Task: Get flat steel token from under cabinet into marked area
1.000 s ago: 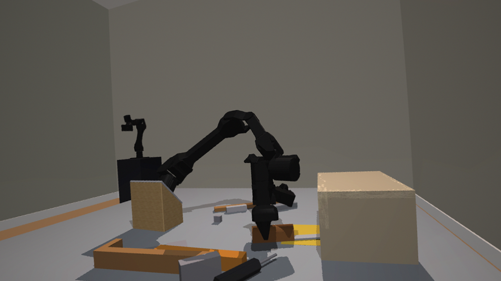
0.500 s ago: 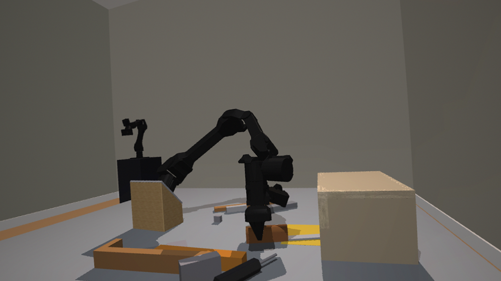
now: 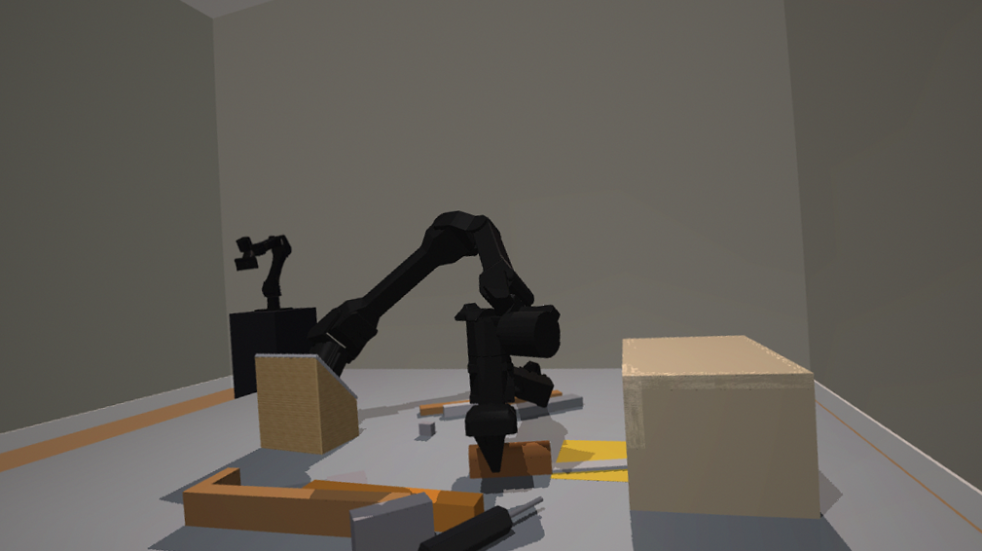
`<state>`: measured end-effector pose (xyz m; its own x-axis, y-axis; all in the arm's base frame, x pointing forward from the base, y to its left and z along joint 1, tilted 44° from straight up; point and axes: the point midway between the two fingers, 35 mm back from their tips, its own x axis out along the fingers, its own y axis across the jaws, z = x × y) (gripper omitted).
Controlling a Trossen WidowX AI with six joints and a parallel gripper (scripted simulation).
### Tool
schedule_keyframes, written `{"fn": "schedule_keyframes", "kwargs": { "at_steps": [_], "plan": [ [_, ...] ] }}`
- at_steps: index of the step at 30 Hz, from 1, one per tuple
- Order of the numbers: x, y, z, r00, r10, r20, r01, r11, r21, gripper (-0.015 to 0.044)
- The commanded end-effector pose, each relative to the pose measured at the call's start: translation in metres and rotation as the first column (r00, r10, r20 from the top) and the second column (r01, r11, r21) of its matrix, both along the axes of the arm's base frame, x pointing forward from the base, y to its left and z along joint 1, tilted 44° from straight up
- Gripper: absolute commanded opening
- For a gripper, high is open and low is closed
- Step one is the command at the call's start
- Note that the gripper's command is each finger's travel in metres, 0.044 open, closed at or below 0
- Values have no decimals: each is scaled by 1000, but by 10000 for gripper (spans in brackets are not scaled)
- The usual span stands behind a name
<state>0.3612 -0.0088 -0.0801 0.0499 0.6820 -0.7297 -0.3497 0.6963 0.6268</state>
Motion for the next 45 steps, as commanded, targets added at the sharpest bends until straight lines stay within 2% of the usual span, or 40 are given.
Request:
{"fn": "schedule_keyframes", "kwargs": {
  "at_steps": [1,45],
  "plan": [
    [-7,-1,-3,1000,2,-2,-2,1000,1,0],
    [-65,-18,-22,1000,2,-5,-2,1000,-1,0]
  ]
}}
